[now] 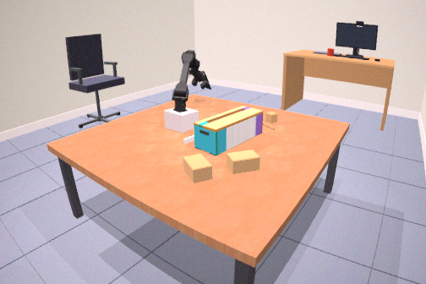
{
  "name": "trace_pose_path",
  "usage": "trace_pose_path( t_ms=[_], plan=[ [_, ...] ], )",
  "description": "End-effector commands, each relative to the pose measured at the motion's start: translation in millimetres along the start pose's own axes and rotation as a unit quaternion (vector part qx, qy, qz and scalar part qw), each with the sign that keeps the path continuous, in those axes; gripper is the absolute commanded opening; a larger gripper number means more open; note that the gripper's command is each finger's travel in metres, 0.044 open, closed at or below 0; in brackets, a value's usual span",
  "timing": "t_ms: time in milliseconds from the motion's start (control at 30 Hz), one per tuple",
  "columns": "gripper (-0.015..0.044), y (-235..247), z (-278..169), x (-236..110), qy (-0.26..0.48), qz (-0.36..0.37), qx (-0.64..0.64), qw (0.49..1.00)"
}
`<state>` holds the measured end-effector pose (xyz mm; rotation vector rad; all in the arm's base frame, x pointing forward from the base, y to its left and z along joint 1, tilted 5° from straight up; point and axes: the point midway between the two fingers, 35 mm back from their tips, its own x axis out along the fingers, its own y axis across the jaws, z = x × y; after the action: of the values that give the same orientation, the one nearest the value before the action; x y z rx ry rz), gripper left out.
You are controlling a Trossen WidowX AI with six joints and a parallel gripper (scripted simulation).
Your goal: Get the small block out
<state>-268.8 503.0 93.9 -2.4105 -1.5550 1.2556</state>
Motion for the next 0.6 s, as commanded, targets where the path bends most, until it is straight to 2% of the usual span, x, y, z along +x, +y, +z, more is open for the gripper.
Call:
trace_pose_path(
  t_ms=[0, 100, 333, 567],
  plan=[
    [0.04, 34, -48, 9, 0.008, 0.04, 0.051, 0.998],
    [0.04, 58, -74, 17, 0.013, 0.067, 0.079, 0.995],
    [0.04, 155, -152, 38, 0.027, 0.165, 0.179, 0.969],
    [0.04, 267, -213, 31, 0.043, 0.262, 0.292, 0.919]
  ],
)
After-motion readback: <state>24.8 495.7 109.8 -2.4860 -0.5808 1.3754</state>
